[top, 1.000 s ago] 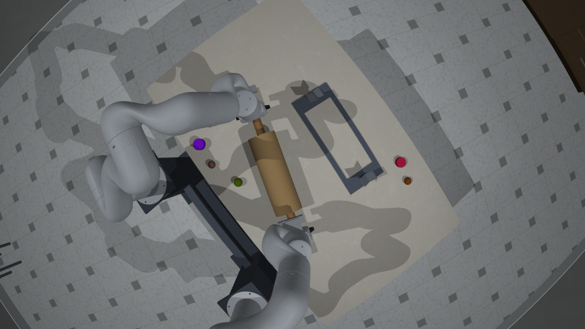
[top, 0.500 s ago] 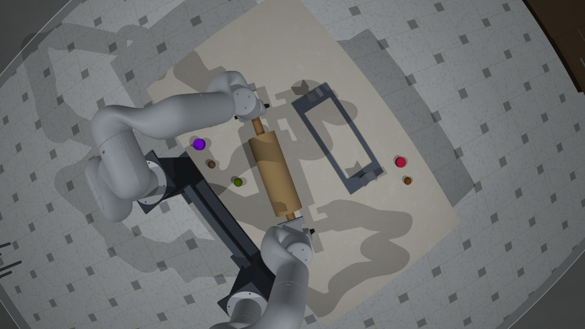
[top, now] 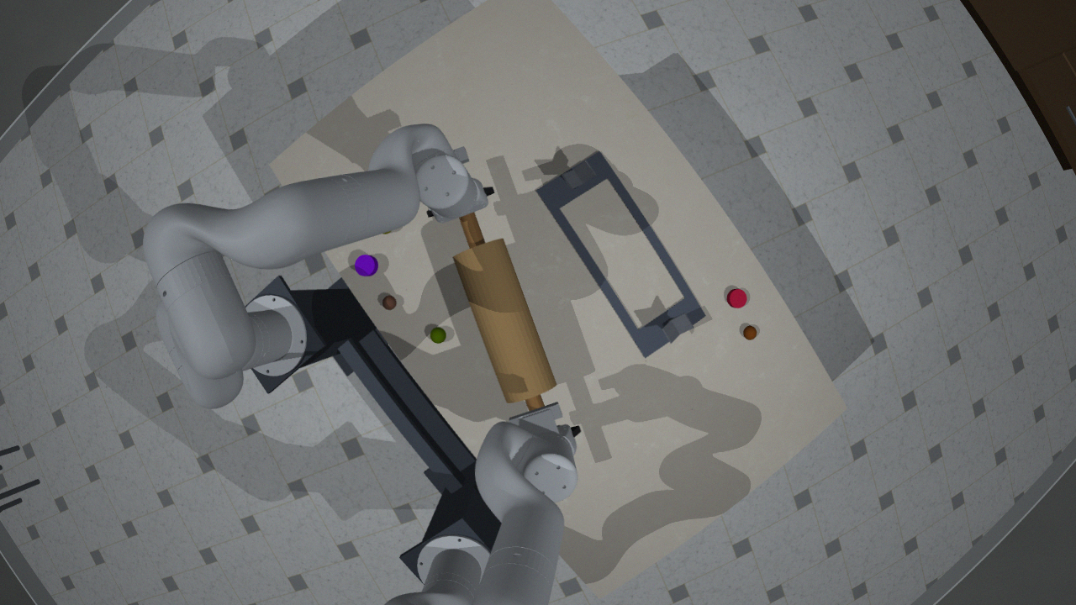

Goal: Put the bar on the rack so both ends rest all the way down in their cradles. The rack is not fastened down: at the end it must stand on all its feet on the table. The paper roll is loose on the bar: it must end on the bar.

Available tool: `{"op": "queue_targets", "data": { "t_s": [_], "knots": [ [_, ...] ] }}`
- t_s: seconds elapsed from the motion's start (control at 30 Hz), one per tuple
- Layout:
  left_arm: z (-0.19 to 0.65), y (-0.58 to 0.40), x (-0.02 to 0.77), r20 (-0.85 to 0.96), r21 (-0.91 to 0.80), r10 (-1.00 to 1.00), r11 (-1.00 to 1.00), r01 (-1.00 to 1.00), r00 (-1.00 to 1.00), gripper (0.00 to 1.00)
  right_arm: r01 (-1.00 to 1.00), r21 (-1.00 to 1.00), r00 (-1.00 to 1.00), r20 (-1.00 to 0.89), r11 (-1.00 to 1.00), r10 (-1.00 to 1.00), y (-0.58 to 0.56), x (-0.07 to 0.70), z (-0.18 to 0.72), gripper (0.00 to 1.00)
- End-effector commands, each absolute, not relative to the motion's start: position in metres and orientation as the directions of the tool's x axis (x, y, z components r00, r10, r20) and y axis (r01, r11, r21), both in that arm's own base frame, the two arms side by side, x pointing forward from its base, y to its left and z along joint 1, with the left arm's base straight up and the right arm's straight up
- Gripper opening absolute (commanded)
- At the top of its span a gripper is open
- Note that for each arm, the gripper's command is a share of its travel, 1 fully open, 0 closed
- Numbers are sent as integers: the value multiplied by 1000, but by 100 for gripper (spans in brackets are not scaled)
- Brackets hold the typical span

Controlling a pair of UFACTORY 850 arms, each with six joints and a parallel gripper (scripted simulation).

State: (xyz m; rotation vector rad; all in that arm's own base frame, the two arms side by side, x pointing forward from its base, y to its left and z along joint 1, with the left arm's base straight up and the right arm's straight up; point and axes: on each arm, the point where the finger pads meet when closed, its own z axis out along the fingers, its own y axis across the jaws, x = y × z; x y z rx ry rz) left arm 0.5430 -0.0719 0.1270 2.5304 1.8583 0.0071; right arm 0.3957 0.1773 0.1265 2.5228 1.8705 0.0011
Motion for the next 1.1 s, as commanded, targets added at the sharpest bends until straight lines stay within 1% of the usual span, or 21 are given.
{"op": "queue_targets", "data": {
  "t_s": [0.0,1.07],
  "knots": [
    [138,-72,540,0,-10,958,-288,958,288,12,961,5,278,4,-278,961,178,397,138,12],
    [134,-72,539,0,-10,958,-287,958,287,12,961,6,278,4,-278,961,178,397,134,12]
  ]
}}
